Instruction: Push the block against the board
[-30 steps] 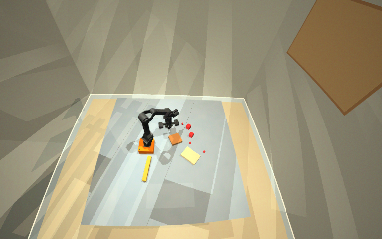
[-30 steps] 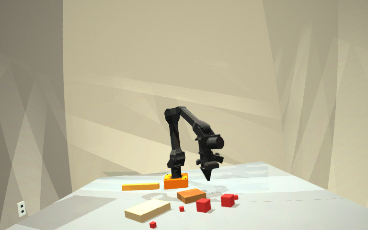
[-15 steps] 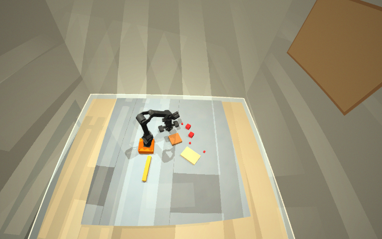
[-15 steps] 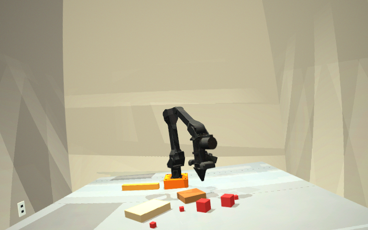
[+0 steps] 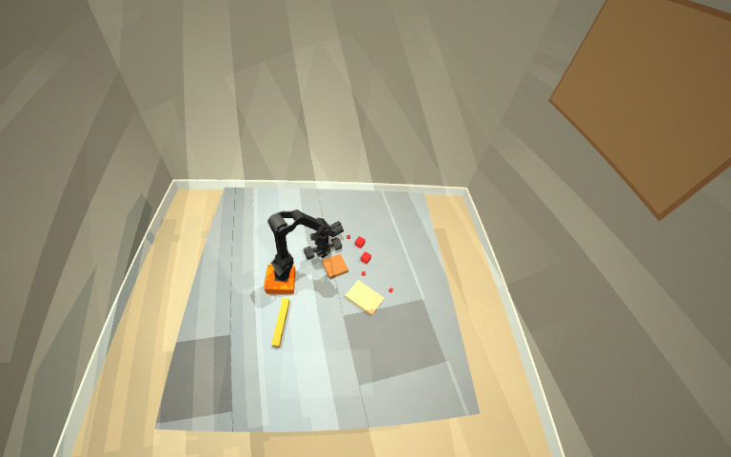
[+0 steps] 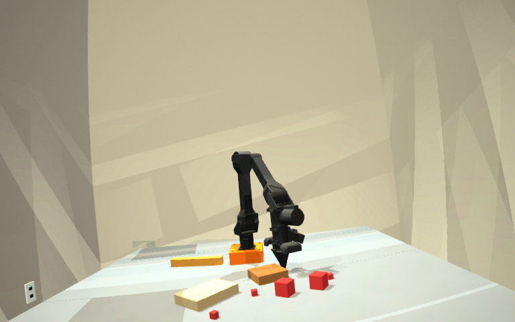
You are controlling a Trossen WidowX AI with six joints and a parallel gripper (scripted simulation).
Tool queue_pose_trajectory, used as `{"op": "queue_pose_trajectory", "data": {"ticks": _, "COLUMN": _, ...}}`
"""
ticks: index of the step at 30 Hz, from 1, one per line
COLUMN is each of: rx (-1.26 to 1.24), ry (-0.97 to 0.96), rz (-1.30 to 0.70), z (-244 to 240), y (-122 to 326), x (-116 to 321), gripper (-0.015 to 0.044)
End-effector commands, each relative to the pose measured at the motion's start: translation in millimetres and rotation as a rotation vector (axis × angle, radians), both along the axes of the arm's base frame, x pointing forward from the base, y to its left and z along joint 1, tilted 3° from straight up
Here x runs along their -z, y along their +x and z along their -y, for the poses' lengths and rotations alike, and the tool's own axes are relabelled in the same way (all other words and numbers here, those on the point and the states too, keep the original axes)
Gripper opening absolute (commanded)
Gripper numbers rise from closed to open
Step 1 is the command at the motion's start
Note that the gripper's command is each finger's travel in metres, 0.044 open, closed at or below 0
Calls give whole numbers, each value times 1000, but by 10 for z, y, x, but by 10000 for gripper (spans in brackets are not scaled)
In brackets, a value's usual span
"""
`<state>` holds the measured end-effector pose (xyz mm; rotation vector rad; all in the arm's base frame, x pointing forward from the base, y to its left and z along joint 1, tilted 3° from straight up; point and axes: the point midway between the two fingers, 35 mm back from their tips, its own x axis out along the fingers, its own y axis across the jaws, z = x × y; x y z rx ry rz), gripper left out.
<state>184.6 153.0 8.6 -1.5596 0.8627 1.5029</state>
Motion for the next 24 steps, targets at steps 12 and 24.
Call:
{"op": "queue_pose_trajectory", "data": {"ticks": 12, "rx": -4, "ry": -3, "rz": -4, "z": 132, "y": 73, "x": 26, "gripper": 0}}
{"op": "queue_pose_trajectory", "data": {"ticks": 24, "rx": -4, "ry": -4, "rz": -4, "z": 235, "y": 141, "x": 27, "gripper": 0}}
